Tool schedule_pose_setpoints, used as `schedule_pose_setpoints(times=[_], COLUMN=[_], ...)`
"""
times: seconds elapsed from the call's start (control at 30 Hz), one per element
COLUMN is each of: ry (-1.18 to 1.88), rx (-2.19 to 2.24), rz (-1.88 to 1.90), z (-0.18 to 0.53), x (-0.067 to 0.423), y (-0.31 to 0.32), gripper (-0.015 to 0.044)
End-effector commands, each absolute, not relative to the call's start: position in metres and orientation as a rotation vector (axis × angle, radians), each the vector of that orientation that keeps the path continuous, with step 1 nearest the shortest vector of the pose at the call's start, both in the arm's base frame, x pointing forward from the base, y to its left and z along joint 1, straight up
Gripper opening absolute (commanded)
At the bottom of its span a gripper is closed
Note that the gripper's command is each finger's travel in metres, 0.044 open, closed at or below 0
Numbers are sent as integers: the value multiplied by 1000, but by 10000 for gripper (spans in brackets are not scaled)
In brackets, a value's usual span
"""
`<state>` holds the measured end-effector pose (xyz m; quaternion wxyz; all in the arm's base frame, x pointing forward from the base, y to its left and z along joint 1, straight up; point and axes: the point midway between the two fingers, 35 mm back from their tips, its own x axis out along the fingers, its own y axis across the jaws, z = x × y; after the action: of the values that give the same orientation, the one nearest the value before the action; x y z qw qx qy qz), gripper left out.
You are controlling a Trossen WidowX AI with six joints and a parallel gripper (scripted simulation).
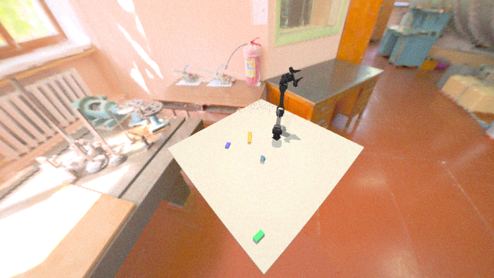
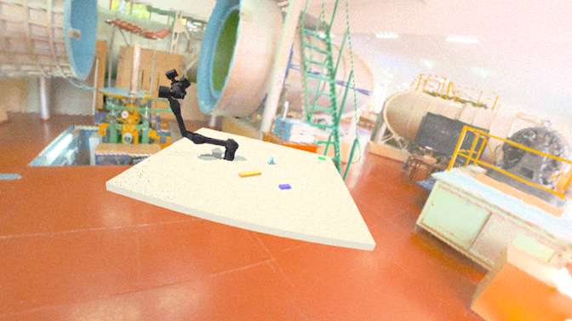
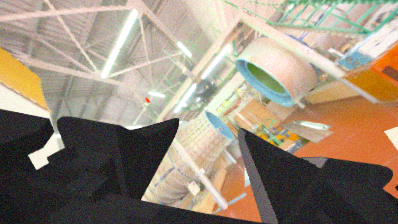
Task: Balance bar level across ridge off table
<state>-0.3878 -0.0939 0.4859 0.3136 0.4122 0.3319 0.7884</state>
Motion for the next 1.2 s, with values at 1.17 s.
schedule_pose_setpoints(times=[1.17], ry=[161], rx=[1124], rz=[1173], z=[598], x=[-62], y=[89], gripper=[315])
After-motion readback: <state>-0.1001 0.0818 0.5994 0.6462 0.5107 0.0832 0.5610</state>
